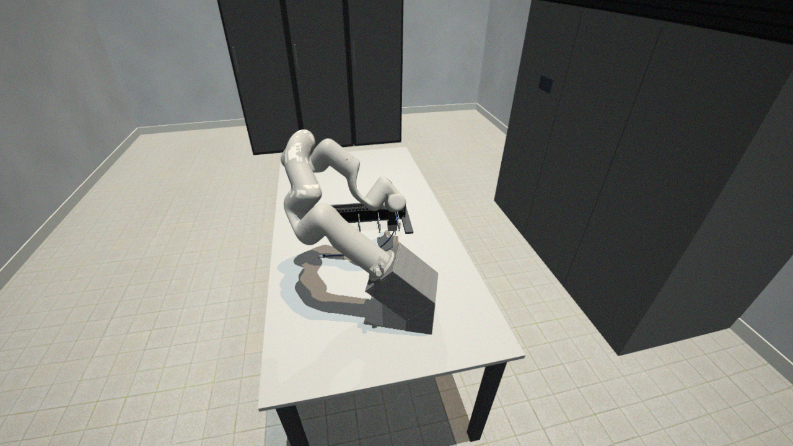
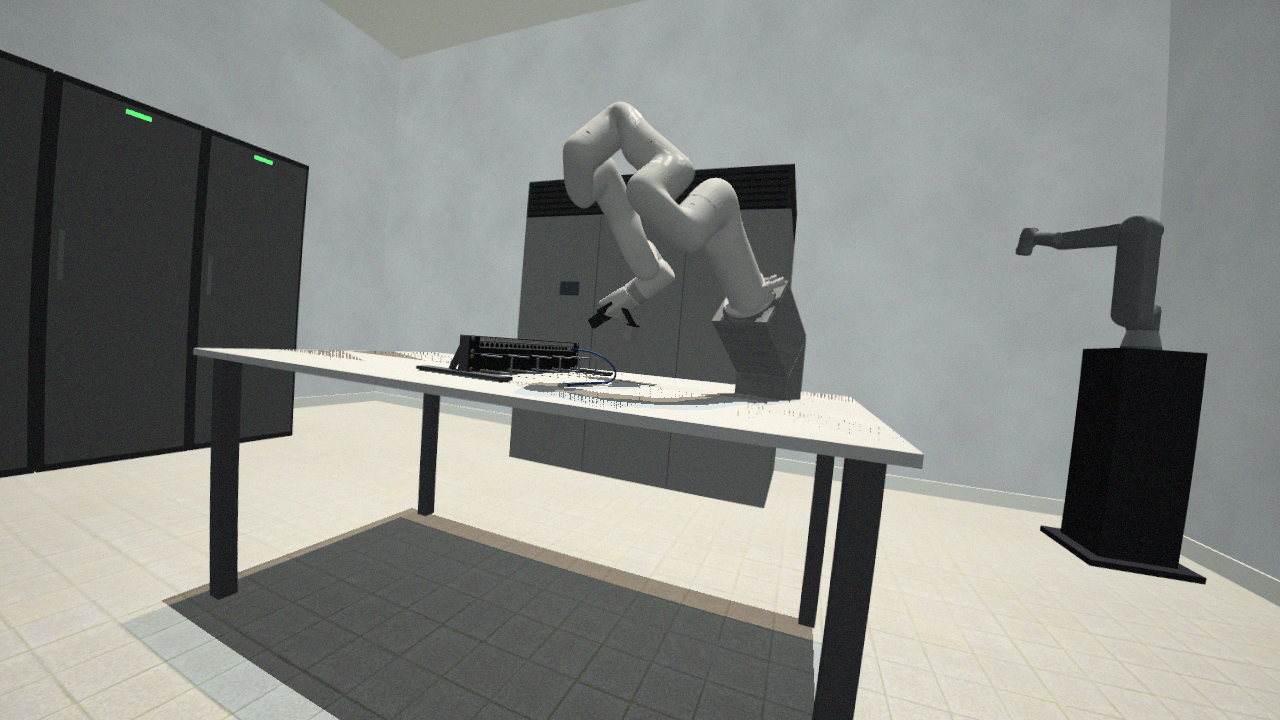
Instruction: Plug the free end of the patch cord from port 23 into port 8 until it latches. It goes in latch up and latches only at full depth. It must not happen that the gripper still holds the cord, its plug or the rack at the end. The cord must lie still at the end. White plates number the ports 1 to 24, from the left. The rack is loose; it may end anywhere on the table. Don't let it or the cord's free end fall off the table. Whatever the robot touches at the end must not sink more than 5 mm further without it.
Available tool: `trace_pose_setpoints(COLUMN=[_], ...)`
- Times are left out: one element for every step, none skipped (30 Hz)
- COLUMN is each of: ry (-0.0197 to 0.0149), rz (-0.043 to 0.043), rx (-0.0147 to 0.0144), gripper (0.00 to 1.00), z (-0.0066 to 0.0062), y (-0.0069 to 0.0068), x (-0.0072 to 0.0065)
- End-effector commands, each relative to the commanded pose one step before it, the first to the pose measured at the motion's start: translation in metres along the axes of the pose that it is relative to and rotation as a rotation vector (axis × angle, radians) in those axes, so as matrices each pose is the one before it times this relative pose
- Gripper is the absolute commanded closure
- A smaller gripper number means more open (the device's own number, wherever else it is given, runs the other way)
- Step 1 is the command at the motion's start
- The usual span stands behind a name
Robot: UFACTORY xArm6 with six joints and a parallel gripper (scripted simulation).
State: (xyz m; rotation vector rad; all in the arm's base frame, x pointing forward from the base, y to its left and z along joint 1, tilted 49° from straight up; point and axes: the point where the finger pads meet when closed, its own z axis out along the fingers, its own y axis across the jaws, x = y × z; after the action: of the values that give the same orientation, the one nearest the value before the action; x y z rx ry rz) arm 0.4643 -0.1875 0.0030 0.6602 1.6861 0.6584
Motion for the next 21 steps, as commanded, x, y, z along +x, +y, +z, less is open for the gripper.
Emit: trace_pose_setpoints(ry=[-0.00242, 0.00000, 0.00000, 0.00000, 0.00000, 0.00000, 0.00000, 0.00000, 0.00000, 0.00000, 0.00000, 0.00000, 0.00000, 0.00000, 0.00000, 0.00000, 0.00000, 0.00000, 0.00000, 0.00000, -0.00001], rz=[-0.00178, 0.00000, -0.00001, 0.00000, 0.00001, -0.00001, 0.00000, 0.00000, 0.00000, 0.00000, 0.00001, -0.00001, 0.00000, 0.00000, 0.00000, 0.00000, 0.00000, 0.00000, 0.00000, 0.00000, -0.00003], rx=[0.00331, 0.00000, 0.00000, 0.00000, -0.00001, 0.00001, 0.00000, 0.00000, 0.00000, 0.00000, 0.00000, 0.00000, 0.00000, 0.00000, 0.00000, 0.00000, 0.00000, 0.00000, 0.00000, 0.00000, -0.00005], gripper=[1.00, 1.00, 1.00, 1.00, 1.00, 1.00, 1.00, 1.00, 1.00, 1.00, 1.00, 1.00, 1.00, 1.00, 1.00, 1.00, 1.00, 1.00, 1.00, 1.00, 1.00], z=[0.02533, 0.00000, 0.00870, 0.00820, 0.00760, 0.00689, 0.00614, 0.00532, 0.00448, 0.00363, 0.00281, 0.00202, 0.00132, 0.00073, 0.00029, 0.00004, 0.00000, 0.00000, 0.00000, 0.00000, 0.00003], y=[-0.00272, 0.00000, -0.00001, 0.00000, 0.00001, -0.00001, 0.00000, 0.00000, 0.00000, 0.00000, 0.00001, -0.00001, 0.00000, 0.00000, 0.00000, 0.00000, 0.00000, 0.00000, 0.00000, 0.00000, 0.00002], x=[-0.00157, 0.00000, 0.00000, 0.00000, 0.00001, -0.00001, 0.00000, 0.00000, 0.00000, 0.00000, 0.00000, 0.00000, 0.00000, 0.00000, 0.00000, 0.00000, 0.00000, 0.00000, 0.00000, 0.00000, -0.00001])
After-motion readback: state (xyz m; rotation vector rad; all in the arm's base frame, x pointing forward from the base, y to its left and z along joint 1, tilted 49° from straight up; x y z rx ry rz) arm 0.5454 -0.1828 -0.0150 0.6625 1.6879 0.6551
